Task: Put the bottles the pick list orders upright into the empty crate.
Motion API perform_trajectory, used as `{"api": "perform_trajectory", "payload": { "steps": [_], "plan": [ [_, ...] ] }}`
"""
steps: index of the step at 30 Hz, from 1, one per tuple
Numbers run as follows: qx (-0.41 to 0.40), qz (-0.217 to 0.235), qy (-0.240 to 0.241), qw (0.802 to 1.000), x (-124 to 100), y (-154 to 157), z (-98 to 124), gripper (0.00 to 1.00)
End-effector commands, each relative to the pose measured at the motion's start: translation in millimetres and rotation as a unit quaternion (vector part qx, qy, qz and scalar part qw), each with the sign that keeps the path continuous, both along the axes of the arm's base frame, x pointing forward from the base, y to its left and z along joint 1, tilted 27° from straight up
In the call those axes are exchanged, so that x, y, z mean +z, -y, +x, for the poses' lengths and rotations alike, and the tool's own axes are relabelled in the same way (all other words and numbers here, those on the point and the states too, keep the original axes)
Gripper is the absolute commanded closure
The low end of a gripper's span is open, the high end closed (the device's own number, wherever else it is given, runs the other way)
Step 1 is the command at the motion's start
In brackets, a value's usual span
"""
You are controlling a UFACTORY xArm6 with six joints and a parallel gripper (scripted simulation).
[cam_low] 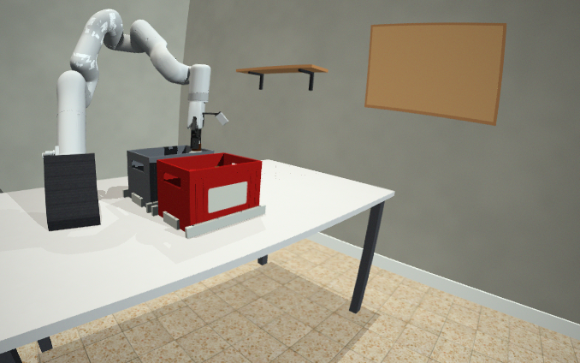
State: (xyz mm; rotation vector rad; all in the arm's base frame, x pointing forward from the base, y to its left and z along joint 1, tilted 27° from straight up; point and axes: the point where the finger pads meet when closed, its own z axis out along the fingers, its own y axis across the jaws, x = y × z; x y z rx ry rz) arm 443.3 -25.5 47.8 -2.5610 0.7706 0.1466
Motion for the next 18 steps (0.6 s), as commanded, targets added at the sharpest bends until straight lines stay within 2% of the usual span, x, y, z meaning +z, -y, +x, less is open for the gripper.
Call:
{"api": "perform_trajectory", "payload": {
  "steps": [1, 18],
  "plan": [
    [-0.001, -0.001, 0.002, 1.000, -1.9, -0.9, 1.3, 1.00],
    [-0.001, -0.001, 0.002, 1.000, -11.7, -5.9, 1.7, 1.00]
  ]
}}
